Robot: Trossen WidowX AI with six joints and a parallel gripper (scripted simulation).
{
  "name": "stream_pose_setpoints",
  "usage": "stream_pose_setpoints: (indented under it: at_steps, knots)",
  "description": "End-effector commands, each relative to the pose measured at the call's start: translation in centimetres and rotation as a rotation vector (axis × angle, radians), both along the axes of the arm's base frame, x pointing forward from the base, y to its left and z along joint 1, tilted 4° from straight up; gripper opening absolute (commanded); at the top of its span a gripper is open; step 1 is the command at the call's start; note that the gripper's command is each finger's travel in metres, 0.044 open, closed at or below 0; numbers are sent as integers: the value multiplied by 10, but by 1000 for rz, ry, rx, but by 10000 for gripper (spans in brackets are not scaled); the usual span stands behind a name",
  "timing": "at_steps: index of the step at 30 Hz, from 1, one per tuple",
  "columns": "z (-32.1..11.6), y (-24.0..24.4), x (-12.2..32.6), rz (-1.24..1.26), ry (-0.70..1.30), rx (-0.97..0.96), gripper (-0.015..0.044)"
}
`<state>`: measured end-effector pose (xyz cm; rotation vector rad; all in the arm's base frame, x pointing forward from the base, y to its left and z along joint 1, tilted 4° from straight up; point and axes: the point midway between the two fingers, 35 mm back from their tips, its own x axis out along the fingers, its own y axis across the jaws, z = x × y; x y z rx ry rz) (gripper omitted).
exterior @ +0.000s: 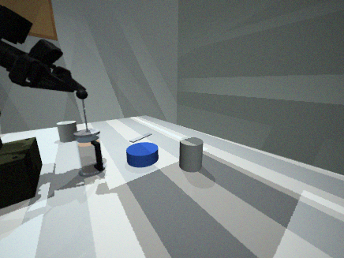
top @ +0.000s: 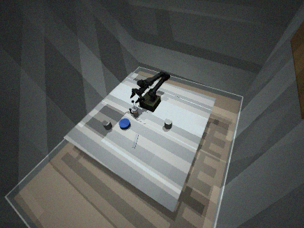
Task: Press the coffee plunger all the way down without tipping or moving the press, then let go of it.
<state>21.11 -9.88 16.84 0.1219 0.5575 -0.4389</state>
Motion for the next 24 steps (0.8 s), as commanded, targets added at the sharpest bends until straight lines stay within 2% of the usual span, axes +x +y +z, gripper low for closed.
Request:
stream_pose_setpoints:
  at_steps: [1,5,17,24]
  knots:
    - [-7,-2,5,7,12,1,440]
    - [-10,-3,8,7,11,1,440]
    - [-10,-3,8,7,11,1,125]
    - [-10,-3,8,7,11,1,119]
